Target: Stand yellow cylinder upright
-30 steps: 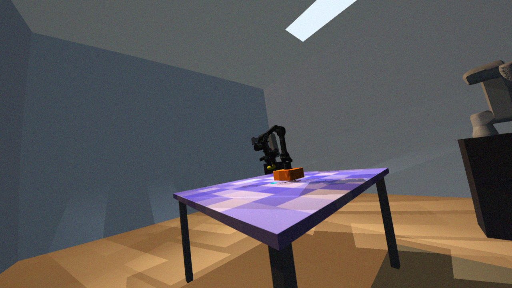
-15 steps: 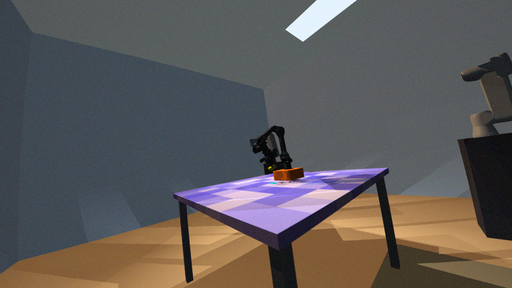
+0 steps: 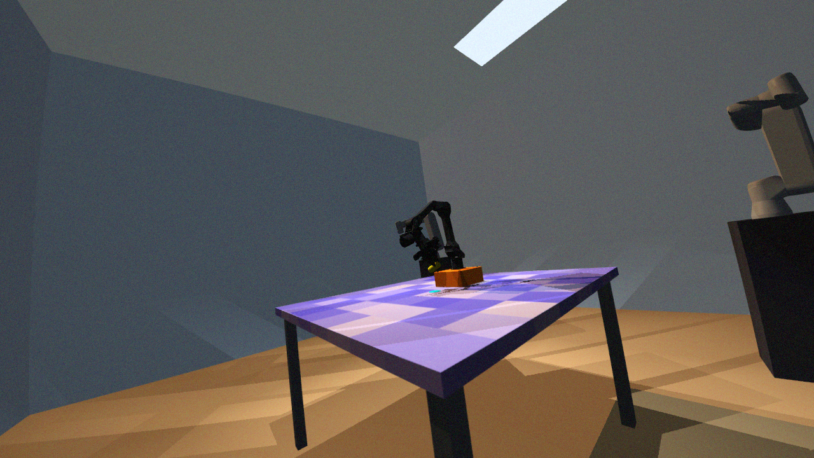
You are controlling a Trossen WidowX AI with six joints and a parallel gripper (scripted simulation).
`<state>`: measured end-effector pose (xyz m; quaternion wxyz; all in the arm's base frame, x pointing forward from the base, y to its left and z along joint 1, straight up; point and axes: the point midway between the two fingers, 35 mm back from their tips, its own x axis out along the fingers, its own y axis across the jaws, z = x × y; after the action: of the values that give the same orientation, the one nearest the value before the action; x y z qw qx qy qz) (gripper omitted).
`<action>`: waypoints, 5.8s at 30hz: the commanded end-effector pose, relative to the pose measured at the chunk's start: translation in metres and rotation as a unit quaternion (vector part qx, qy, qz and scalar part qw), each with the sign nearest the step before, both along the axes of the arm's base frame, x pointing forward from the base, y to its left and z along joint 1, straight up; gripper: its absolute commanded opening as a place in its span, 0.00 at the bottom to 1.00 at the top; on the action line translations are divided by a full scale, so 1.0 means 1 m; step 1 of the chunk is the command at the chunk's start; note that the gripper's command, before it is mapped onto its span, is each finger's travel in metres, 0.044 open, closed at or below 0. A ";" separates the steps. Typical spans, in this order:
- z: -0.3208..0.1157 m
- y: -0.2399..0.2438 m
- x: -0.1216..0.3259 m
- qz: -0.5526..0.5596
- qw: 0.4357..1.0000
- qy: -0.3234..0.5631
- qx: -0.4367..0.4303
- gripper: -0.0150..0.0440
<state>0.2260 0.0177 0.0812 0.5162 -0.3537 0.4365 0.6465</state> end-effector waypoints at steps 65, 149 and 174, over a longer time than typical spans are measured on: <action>0.006 -0.006 0.001 -0.037 0.967 -0.006 0.252 0.43; -0.045 -0.032 0.024 -0.107 0.895 -0.091 0.424 0.43; -0.090 -0.022 0.023 -0.104 0.889 -0.086 0.437 0.43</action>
<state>0.2488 -0.0051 -0.0074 0.7169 -0.1017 0.0972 0.6829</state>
